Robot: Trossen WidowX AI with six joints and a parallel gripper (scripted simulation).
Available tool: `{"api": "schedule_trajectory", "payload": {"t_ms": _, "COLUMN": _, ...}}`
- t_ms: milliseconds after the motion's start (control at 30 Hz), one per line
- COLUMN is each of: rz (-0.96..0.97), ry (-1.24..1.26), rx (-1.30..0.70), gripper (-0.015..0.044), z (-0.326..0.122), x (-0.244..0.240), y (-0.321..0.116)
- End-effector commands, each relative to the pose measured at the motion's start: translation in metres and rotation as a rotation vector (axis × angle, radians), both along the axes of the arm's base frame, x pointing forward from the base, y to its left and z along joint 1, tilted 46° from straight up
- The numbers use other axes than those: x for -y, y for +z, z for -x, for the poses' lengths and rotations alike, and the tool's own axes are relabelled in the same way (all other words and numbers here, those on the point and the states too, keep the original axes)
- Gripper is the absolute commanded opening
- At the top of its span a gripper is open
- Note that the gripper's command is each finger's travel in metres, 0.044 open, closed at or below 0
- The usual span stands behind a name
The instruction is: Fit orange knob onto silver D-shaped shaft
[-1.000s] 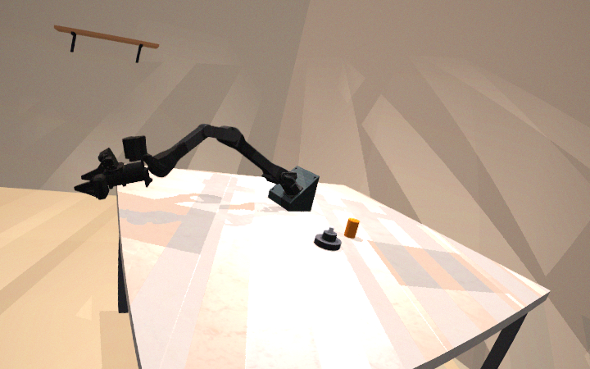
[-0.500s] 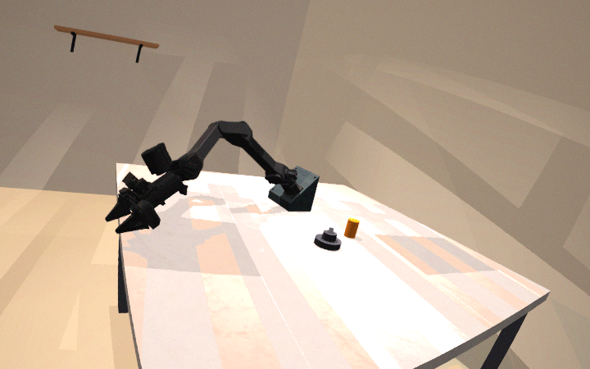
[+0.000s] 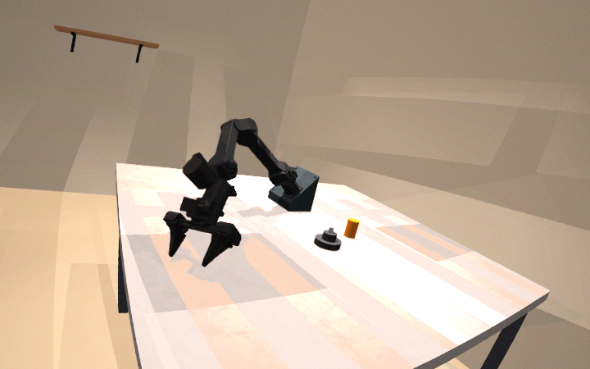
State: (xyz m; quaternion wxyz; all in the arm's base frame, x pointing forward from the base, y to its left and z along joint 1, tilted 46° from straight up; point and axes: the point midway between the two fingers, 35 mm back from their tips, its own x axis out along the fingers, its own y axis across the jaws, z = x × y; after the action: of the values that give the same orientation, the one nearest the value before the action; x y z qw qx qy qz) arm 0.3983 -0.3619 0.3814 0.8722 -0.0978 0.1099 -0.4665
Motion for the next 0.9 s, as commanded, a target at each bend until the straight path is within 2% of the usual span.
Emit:
{"api": "schedule_trajectory", "payload": {"t_ms": 0, "rz": -0.053, "ry": 0.073, "rx": -0.129, "gripper": 0.044, "z": -0.028, "x": -0.033, "y": -0.037}}
{"api": "schedule_trajectory", "payload": {"t_ms": 267, "rz": -0.128, "ry": 0.296, "rx": -0.43, "gripper": 0.044, "z": -0.08, "x": -0.134, "y": -0.12}}
{"api": "schedule_trajectory", "payload": {"t_ms": 467, "rz": -0.149, "ry": 0.456, "rx": -0.695, "gripper": 0.044, "z": -0.094, "x": -0.217, "y": -0.186}}
{"api": "schedule_trajectory", "payload": {"t_ms": 667, "rz": -0.126, "ry": 0.607, "rx": -1.01, "gripper": 0.044, "z": -0.08, "x": -0.302, "y": -0.251}}
{"api": "schedule_trajectory", "payload": {"t_ms": 867, "rz": -0.024, "ry": 0.752, "rx": -1.376, "gripper": 0.044, "z": -0.039, "x": -0.379, "y": -0.304}}
